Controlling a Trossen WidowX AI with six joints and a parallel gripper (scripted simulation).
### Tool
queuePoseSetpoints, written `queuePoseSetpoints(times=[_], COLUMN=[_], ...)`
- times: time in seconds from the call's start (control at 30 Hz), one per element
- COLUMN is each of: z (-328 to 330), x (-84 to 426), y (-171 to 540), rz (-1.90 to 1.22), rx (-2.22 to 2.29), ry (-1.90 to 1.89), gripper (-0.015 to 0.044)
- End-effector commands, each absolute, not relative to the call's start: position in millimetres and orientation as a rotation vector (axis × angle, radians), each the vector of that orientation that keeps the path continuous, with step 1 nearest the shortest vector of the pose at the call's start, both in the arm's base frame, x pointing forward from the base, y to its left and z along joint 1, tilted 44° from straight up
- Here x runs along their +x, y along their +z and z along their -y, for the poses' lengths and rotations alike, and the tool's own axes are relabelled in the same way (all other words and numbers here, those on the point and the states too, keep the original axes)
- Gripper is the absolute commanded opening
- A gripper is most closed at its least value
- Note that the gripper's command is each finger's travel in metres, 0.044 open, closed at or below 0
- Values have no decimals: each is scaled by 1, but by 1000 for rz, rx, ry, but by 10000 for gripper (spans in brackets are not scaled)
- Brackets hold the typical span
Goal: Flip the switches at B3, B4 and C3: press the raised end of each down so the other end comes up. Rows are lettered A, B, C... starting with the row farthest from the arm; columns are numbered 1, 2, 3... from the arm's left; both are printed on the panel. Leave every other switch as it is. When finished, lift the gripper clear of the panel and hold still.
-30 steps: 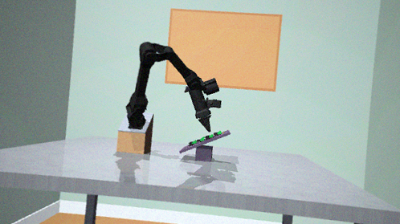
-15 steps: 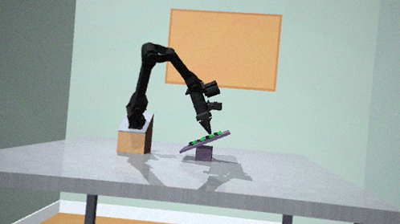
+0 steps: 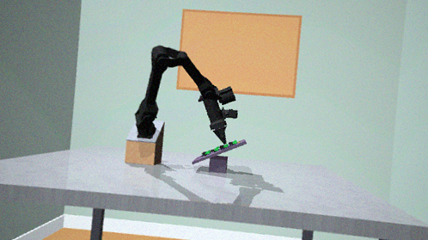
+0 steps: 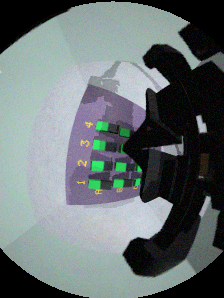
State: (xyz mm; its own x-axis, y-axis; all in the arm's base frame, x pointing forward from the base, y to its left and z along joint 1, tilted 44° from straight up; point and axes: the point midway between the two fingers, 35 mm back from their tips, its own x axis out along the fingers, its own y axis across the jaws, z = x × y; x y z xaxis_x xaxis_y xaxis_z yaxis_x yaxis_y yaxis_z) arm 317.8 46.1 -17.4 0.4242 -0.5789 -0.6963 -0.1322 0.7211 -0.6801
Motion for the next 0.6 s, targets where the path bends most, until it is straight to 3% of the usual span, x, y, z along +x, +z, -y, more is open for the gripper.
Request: queuePoseSetpoints(times=[0.0, 0.57], z=[-46, -45], x=[318, 319], y=[-18, -20], rz=[-1123, -1123], rx=[-747, -747], ry=[-309, -309], gripper=[0, 0])
